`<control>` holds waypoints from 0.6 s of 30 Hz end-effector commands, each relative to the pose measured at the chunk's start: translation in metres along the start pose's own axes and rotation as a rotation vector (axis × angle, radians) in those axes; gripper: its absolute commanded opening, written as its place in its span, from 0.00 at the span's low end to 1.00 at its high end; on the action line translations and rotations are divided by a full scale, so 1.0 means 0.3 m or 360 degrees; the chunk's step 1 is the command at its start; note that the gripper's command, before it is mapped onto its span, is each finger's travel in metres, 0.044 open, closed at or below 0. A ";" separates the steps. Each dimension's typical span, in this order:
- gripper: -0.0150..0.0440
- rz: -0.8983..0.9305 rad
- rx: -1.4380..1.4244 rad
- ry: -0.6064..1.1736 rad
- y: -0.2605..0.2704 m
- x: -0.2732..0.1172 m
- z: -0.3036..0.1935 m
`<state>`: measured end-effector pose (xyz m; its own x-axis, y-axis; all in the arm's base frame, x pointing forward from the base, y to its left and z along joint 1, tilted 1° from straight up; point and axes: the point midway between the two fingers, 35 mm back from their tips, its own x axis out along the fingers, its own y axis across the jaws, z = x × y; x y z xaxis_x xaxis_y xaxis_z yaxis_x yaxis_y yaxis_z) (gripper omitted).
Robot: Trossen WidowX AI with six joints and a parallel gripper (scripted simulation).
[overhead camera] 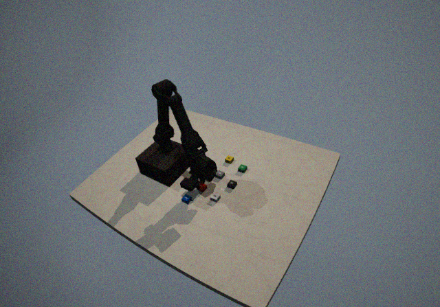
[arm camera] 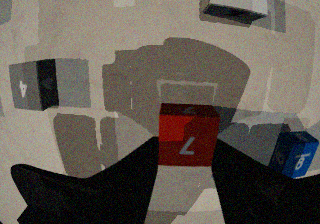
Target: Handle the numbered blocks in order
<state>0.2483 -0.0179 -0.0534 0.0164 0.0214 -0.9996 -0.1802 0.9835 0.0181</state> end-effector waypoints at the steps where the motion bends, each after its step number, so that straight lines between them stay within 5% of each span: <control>1: 0.46 -0.0003 -0.0006 0.0000 0.000 0.001 0.000; 13: 0.93 -0.0003 -0.0006 0.0000 0.000 0.001 0.000; 18: 0.93 -0.0003 -0.0006 -0.0001 -0.001 -0.059 0.003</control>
<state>0.2459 -0.0176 -0.0496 0.0044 0.0229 -0.9997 -0.1799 0.9834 0.0218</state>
